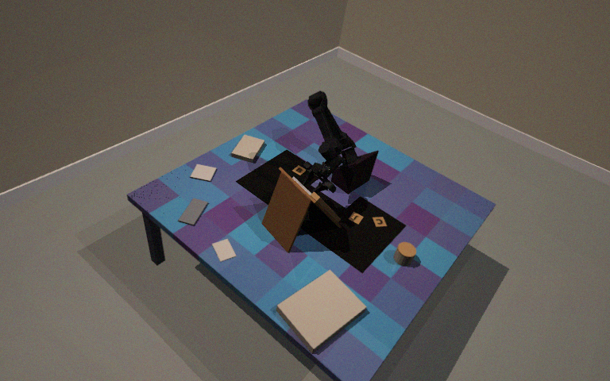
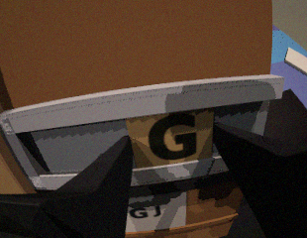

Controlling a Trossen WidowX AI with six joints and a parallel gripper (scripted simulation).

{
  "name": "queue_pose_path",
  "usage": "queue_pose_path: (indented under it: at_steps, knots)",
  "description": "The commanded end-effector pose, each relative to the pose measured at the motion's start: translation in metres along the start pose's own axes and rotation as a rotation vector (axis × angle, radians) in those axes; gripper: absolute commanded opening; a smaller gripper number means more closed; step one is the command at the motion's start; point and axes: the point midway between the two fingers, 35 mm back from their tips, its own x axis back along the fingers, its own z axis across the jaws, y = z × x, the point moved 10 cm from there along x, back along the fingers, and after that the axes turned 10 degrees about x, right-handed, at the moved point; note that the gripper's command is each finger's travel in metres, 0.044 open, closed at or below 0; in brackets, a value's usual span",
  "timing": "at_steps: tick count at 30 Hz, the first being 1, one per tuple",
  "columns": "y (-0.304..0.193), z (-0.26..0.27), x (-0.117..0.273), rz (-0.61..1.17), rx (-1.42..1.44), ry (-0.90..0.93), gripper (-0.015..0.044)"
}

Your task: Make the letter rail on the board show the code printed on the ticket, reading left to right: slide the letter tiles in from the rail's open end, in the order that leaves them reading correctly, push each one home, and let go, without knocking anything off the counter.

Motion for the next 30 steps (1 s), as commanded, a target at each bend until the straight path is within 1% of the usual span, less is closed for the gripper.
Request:
queue_pose_path:
  at_steps: [1, 30]
  knots:
    - [0.001, 0.003, 0.000, -0.001, -0.008, -0.003, 0.0000]
    - [0.005, 0.019, 0.000, -0.001, -0.008, -0.003, 0.0000]
